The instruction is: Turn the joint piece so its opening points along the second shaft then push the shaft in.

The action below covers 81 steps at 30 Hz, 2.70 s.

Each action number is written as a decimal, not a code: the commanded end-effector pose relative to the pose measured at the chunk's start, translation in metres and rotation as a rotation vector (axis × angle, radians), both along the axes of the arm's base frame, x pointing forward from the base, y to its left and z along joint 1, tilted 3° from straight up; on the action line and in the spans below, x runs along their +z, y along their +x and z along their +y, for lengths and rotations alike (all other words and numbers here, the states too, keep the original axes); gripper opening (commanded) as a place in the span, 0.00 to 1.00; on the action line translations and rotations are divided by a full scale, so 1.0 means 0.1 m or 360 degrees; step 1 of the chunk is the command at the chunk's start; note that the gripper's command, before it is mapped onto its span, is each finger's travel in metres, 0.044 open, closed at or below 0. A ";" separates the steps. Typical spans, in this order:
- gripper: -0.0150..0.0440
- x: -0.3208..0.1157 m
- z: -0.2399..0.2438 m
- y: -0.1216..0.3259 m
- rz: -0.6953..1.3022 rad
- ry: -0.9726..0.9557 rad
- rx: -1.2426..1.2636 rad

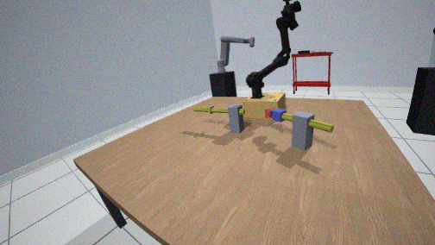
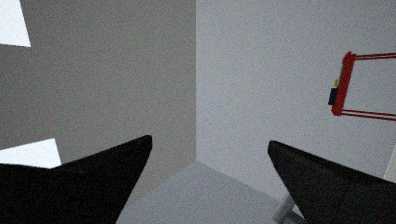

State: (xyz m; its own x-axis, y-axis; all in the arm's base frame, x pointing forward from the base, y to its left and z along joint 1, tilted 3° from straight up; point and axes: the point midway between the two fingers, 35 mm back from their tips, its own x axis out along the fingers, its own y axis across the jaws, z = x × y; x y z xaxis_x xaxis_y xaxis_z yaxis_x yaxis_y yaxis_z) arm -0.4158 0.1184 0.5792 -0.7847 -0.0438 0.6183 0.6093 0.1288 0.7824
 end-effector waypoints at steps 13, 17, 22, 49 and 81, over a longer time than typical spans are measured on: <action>1.00 0.89 -0.89 1.30 0.0682 -0.0023 0.0443; 1.00 1.03 -1.07 1.69 0.0849 -0.0027 0.0574; 1.00 1.15 -1.26 2.21 0.1055 -0.0029 0.0745; 1.00 0.82 -1.44 4.90 0.2112 -0.0004 0.1658; 1.00 -1.19 -0.54 6.88 0.3243 0.0573 0.2760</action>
